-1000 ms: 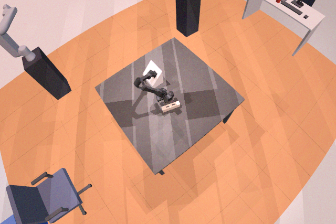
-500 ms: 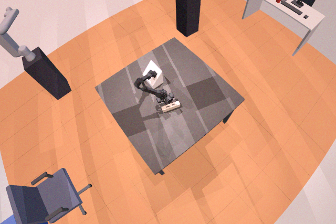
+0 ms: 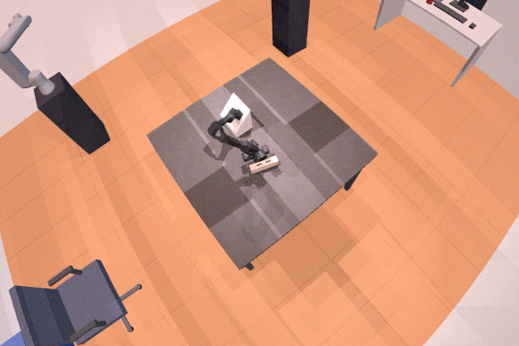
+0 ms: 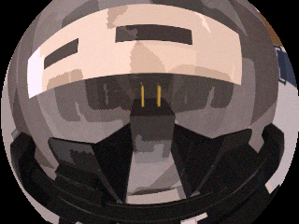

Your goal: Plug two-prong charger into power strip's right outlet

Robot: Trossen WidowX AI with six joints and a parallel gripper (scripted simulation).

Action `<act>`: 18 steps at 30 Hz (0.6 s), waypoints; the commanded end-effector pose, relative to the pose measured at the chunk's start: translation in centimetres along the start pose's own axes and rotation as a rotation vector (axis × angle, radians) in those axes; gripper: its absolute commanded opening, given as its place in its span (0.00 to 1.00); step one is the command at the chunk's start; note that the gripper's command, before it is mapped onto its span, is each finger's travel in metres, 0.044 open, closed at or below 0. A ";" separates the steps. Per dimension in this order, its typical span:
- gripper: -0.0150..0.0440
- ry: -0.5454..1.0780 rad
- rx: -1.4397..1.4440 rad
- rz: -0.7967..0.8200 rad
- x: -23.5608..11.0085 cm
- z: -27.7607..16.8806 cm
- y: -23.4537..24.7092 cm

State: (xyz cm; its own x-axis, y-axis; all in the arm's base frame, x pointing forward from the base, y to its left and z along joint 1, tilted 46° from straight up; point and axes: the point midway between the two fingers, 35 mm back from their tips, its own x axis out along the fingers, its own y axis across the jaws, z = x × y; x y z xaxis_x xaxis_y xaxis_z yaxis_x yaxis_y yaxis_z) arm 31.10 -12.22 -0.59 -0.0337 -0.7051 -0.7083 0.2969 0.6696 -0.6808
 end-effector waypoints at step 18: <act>0.25 0.002 -0.006 -0.004 0.0 0.5 -0.1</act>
State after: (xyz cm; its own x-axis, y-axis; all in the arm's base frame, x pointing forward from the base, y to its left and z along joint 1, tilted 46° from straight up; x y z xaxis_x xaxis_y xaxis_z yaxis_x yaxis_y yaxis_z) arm 31.43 -12.34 -0.53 -0.0356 -0.7051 -0.7082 0.2952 0.6697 -0.6815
